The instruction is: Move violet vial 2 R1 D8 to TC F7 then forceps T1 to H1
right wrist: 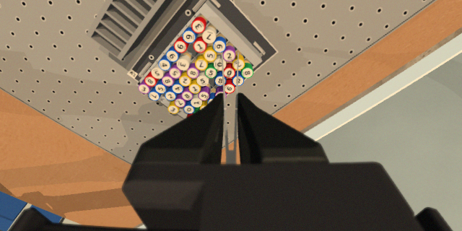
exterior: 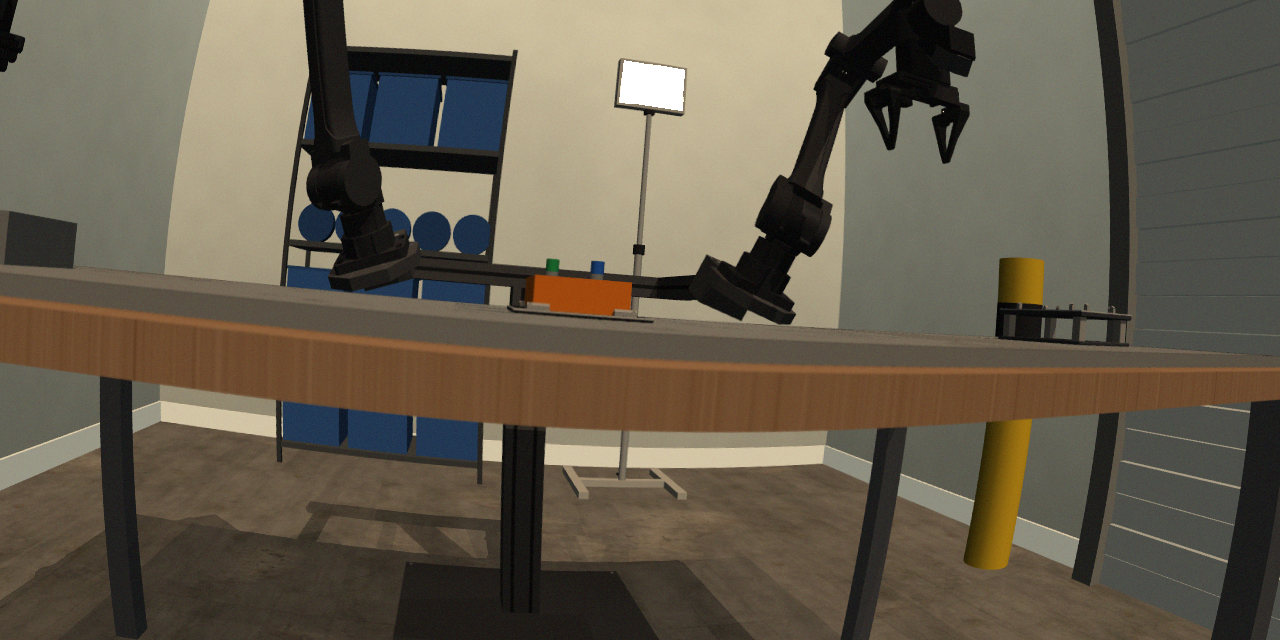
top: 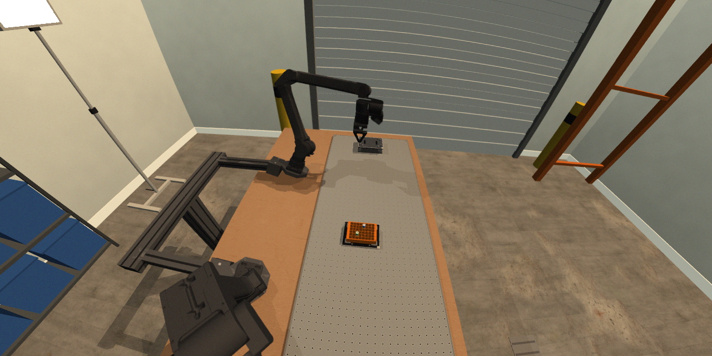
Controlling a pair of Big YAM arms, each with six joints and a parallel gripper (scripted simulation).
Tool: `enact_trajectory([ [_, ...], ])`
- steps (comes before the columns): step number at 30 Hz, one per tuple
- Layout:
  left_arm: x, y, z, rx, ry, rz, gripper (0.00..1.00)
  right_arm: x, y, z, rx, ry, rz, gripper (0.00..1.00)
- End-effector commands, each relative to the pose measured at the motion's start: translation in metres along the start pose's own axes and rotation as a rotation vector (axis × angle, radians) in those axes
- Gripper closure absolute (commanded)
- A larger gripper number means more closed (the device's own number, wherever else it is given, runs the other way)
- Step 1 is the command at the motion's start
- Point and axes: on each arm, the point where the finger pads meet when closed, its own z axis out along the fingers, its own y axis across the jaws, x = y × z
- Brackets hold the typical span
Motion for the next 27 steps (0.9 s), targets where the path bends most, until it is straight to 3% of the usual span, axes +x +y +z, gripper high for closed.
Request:
enact_trajectory([
  [1,-0.009,0.002,-0.01,0.005,-0.029,-0.017,0.0,0.004,0.004,0.015,-0.037,0.002,-0.003,0.89],
  [9,-0.009,0.002,-0.01,0.005,-0.029,-0.017,0.0,0.004,-0.004,0.017,-0.008,0.0,-0.003,0.89],
  [15,-0.009,0.002,-0.01,0.005,-0.029,-0.017,0.0,0.004,0.002,0.021,-0.028,0.001,-0.003,0.89],
  [17,-0.009,0.002,-0.01,0.005,-0.029,-0.017,0.0,0.004,-0.008,0.014,0.004,0.0,-0.003,0.89],
  [27,-0.009,0.002,-0.01,0.005,-0.029,-0.017,0.0,0.004,-0.002,0.017,-0.018,0.001,-0.003,0.89],
])
